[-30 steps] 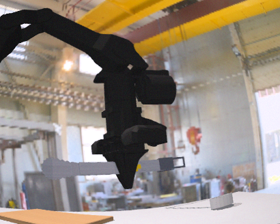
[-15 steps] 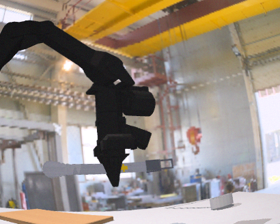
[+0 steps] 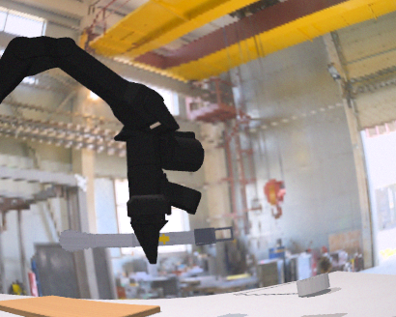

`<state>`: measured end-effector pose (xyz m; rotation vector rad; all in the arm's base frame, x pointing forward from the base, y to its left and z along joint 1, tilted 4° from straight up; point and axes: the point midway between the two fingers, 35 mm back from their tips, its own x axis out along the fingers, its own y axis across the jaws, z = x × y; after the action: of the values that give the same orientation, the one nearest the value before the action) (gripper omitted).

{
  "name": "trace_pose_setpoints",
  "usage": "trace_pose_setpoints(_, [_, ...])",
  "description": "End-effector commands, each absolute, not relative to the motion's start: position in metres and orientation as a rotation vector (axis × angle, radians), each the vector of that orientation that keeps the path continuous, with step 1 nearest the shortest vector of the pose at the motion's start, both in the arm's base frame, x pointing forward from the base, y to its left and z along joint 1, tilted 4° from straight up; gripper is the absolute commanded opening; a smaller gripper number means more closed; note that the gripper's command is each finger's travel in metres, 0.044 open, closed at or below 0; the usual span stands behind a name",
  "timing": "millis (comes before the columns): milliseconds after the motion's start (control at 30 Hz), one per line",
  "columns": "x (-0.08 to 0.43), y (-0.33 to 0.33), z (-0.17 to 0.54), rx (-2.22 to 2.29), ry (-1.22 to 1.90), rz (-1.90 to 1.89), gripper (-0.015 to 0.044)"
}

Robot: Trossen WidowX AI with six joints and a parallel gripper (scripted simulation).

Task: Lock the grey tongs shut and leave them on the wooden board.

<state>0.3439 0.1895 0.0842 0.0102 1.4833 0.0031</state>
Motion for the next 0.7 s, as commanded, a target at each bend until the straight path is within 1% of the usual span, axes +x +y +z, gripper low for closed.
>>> trace_pose_setpoints(0, [0.334,0.213,0.086,0.060,1.477,-0.039,-0.0150])
trace_pose_setpoints(667, [0.255,0.318,0.080,0.344,1.468,-0.287,-0.0150])
